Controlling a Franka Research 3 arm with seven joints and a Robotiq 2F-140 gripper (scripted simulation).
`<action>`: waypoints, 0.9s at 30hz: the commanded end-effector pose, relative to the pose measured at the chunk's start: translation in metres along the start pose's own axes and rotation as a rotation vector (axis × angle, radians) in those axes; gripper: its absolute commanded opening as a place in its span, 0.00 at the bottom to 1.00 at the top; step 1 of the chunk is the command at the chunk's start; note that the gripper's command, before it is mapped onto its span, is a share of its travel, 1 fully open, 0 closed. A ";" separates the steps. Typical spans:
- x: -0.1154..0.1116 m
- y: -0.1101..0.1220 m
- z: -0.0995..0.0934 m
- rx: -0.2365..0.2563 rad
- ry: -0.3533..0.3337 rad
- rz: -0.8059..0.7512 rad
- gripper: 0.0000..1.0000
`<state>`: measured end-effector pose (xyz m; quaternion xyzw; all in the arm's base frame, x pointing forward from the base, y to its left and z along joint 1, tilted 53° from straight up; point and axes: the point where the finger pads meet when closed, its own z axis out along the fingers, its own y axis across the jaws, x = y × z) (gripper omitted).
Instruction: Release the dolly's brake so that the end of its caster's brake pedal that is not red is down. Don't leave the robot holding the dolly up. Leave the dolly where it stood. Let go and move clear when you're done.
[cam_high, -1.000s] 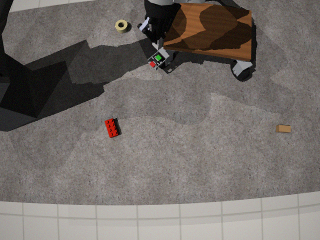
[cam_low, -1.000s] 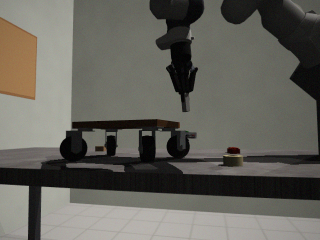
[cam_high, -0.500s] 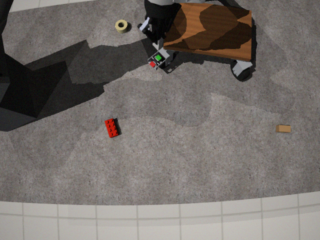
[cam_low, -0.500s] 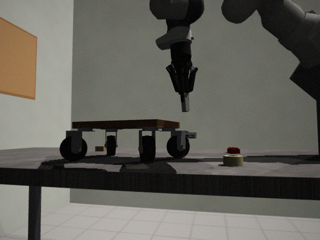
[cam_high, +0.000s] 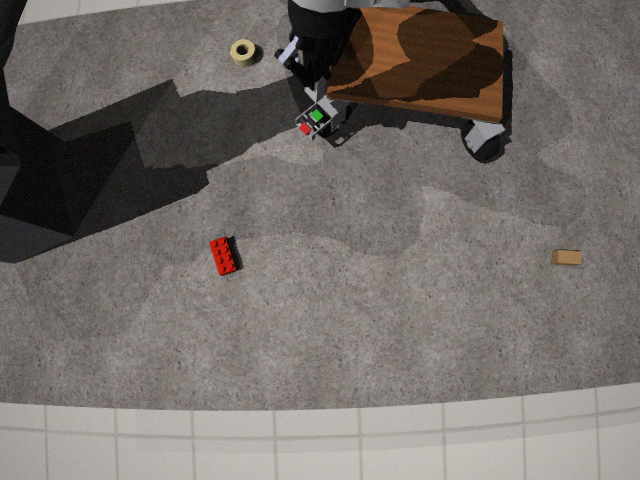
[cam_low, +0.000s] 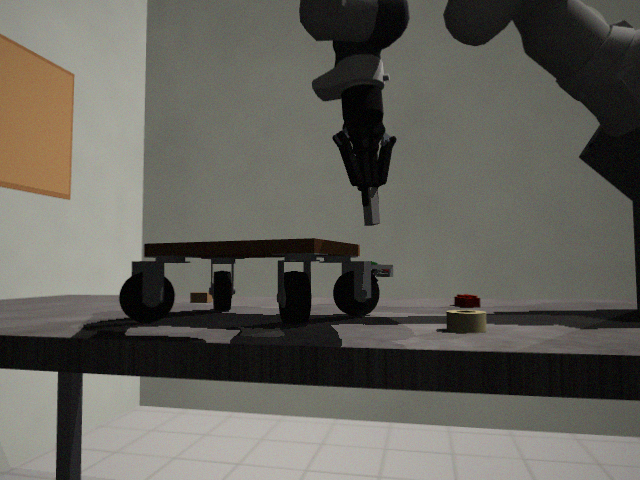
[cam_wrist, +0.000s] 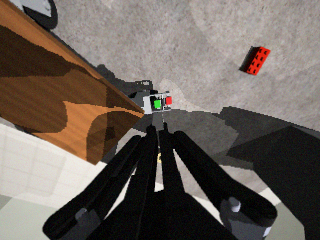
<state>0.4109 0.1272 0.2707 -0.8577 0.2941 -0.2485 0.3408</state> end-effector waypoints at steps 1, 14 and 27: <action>0.003 0.002 0.002 0.044 0.062 -0.005 0.00; 0.004 0.001 0.025 0.044 0.062 -0.005 0.00; 0.005 0.000 0.041 0.044 0.062 -0.005 0.00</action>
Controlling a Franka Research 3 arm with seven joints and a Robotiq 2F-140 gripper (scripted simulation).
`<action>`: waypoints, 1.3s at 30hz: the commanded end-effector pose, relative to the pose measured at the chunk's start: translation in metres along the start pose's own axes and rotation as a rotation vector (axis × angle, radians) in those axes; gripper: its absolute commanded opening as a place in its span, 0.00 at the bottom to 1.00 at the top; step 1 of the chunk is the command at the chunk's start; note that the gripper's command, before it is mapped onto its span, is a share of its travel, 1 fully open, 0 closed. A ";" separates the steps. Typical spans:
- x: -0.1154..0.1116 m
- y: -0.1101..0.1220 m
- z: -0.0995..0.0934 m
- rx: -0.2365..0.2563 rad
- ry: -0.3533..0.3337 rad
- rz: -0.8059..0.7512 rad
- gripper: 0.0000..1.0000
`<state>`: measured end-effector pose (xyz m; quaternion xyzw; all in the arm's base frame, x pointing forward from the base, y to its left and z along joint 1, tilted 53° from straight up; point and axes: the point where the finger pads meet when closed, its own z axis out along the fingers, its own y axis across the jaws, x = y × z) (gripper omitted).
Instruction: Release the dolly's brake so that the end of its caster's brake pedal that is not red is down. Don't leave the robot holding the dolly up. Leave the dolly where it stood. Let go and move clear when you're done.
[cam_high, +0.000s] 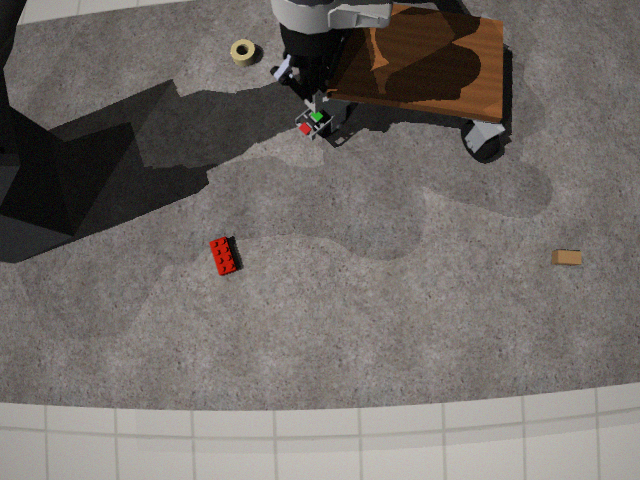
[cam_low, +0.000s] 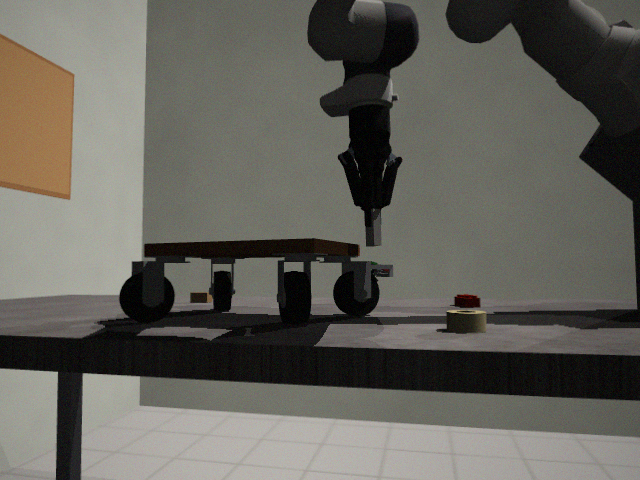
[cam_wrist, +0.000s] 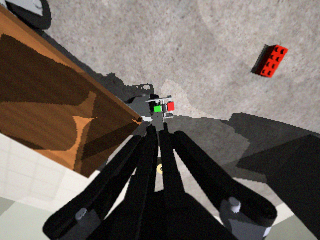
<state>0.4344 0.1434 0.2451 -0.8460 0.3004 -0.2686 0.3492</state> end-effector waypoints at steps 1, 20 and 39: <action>0.005 -0.001 0.004 0.014 0.022 -0.014 0.00; 0.005 -0.001 0.025 0.014 0.022 -0.014 0.00; 0.005 -0.001 0.025 0.014 0.022 -0.014 0.00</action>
